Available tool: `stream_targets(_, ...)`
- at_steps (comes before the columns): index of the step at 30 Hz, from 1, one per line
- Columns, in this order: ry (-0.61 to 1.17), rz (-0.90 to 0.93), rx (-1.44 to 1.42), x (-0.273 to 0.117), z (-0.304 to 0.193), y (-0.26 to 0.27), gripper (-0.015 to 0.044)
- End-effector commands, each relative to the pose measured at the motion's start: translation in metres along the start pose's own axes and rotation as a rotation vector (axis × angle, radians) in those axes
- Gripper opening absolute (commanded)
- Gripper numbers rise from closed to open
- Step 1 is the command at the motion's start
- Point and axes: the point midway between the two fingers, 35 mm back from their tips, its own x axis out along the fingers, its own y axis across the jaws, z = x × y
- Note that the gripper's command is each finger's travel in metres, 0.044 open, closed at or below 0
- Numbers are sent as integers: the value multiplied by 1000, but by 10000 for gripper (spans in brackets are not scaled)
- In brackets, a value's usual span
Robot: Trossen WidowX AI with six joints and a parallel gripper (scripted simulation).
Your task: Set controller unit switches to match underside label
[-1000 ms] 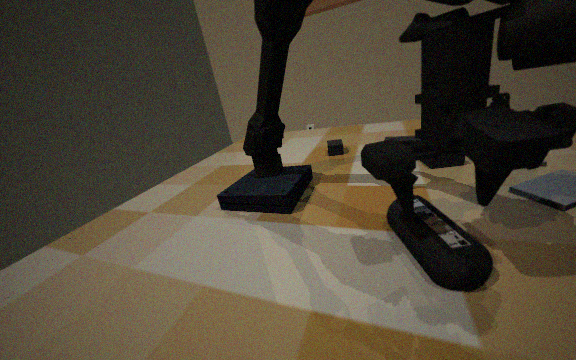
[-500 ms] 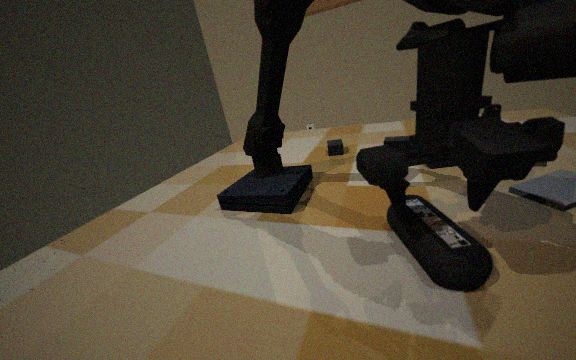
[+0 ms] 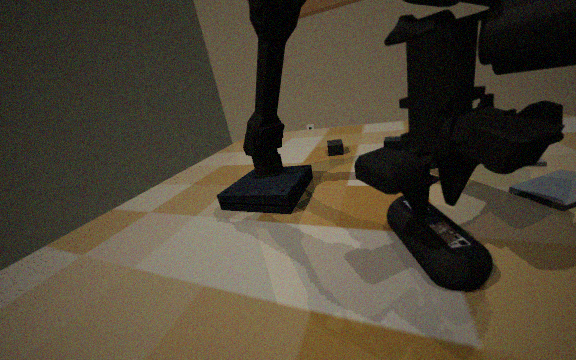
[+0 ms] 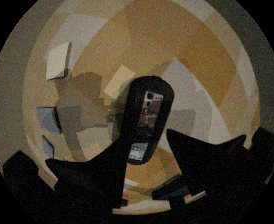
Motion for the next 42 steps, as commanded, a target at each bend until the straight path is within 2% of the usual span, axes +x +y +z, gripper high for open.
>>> stream_targets(1,4,36,-201,-2,-2,-5,125)
stream_targets(6,-19,83,-482,-8,-2,-10,0)
stream_targets(21,-169,171,-1286,-28,-2,-25,0)
stream_targets(42,-172,164,-1273,-31,0,-25,0)
